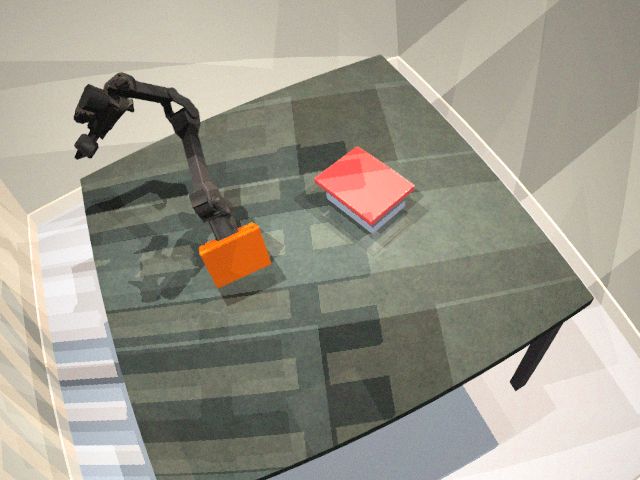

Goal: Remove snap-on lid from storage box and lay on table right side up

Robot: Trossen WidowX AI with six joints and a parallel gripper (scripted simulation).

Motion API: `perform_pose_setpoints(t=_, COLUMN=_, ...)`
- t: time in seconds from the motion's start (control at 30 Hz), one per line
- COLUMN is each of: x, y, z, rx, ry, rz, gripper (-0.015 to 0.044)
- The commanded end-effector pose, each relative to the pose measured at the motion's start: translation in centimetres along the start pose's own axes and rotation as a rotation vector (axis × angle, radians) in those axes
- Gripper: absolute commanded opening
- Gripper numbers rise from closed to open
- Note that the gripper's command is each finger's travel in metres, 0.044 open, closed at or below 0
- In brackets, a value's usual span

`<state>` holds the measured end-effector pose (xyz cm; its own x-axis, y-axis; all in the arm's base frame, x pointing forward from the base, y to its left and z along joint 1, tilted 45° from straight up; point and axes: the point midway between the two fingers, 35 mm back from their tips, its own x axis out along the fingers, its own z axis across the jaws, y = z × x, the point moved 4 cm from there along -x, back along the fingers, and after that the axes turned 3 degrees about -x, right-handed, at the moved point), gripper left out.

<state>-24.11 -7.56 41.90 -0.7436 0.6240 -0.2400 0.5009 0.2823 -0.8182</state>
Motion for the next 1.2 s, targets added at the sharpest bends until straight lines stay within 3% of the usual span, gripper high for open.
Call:
perform_pose_setpoints(t=0.0, x=-0.1, y=0.0, z=0.1, rx=-0.005, ry=-0.007, rz=0.0, gripper=0.0374)
perform_pose_setpoints(t=0.2, x=-2.1, y=1.6, z=5.6, rx=-0.098, ry=-0.236, rz=0.032, gripper=0.0235)
perform_pose_setpoints(t=0.4, x=-4.6, y=3.7, z=10.6, rx=-0.177, ry=-0.443, rz=0.078, gripper=0.0235)
perform_pose_setpoints(t=0.63, x=-10.6, y=9.0, z=17.8, rx=-0.342, ry=-0.795, rz=0.188, gripper=0.0235)
perform_pose_setpoints(t=1.17, x=-23.5, y=23.3, z=23.1, rx=-0.767, ry=-1.336, rz=0.464, gripper=0.0235)
